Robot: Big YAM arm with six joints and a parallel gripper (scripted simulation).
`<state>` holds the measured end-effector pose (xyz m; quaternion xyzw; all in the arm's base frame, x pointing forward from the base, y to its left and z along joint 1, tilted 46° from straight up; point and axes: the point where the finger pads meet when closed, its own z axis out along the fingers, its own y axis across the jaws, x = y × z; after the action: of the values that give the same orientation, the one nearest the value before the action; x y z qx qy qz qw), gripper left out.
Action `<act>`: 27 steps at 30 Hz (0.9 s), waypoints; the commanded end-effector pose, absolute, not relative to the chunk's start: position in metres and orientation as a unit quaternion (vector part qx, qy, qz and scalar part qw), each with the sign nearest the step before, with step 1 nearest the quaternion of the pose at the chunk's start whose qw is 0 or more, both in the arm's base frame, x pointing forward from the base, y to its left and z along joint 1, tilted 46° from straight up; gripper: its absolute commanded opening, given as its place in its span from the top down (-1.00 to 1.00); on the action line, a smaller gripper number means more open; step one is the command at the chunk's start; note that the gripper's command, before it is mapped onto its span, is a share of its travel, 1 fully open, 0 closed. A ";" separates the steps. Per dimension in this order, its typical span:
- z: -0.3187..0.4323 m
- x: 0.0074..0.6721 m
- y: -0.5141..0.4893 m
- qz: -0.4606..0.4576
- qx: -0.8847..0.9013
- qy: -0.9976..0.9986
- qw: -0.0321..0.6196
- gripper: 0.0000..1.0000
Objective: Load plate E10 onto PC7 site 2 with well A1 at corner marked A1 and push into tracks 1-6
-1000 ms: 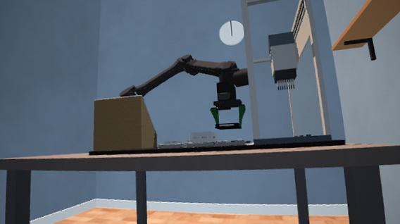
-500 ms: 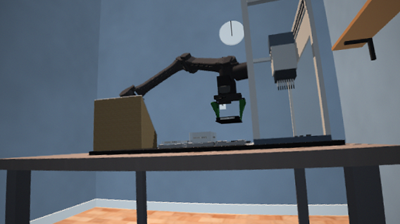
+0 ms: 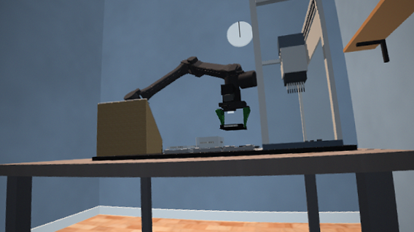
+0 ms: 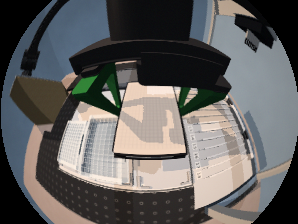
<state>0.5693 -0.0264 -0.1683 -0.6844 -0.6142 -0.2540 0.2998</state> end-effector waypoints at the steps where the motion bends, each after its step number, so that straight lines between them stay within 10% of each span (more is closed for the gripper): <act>1: -0.133 0.585 -0.021 -0.269 -0.682 -0.621 0.276 1.00; 27: -0.072 0.557 0.042 -0.269 -0.682 -0.621 0.278 1.00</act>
<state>0.5425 0.0427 -0.0979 -0.6816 -0.6178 -0.2526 0.2999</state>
